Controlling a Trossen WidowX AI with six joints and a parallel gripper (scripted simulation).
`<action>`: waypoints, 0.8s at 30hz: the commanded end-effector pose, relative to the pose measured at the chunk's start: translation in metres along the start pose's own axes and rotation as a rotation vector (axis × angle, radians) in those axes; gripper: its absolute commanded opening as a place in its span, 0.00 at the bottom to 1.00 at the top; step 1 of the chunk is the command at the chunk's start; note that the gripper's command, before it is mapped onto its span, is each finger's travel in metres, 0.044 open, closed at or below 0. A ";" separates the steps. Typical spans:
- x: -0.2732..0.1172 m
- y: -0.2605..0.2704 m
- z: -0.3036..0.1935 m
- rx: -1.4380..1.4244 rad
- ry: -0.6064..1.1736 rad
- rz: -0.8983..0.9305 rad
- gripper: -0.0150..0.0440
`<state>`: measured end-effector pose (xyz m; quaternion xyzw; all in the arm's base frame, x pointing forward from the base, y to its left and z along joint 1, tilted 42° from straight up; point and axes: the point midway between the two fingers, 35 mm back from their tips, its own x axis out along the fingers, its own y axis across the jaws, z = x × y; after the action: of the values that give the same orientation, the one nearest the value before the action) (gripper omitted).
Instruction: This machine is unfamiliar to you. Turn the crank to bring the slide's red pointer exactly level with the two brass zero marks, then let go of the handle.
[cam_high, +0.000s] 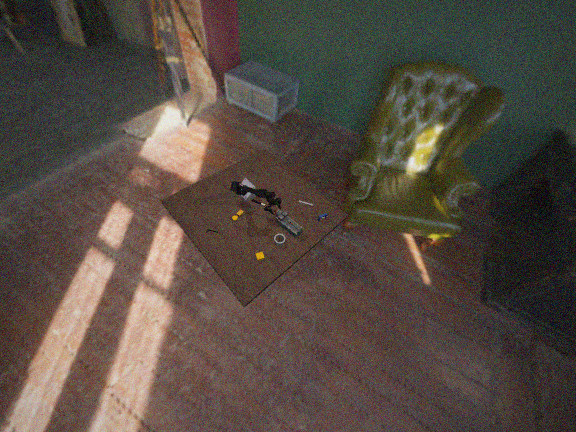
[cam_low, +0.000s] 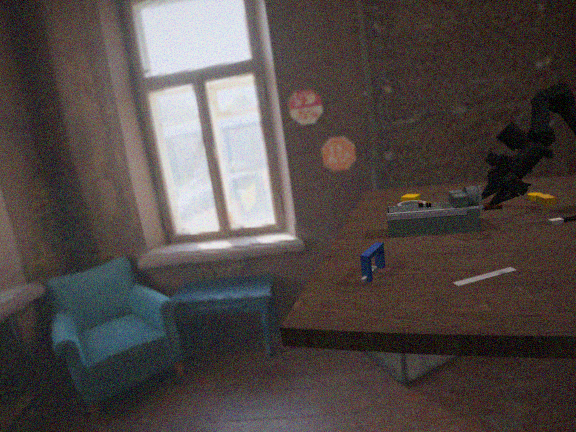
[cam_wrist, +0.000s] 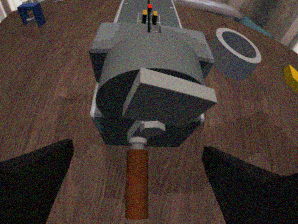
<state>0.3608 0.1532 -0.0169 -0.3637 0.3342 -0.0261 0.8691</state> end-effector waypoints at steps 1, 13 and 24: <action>0.004 0.001 -0.007 -0.012 0.004 0.005 1.00; 0.018 0.001 -0.021 -0.013 0.004 0.003 1.00; 0.027 0.000 -0.032 -0.014 0.003 0.002 1.00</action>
<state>0.3643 0.1275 -0.0446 -0.3652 0.3338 -0.0273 0.8686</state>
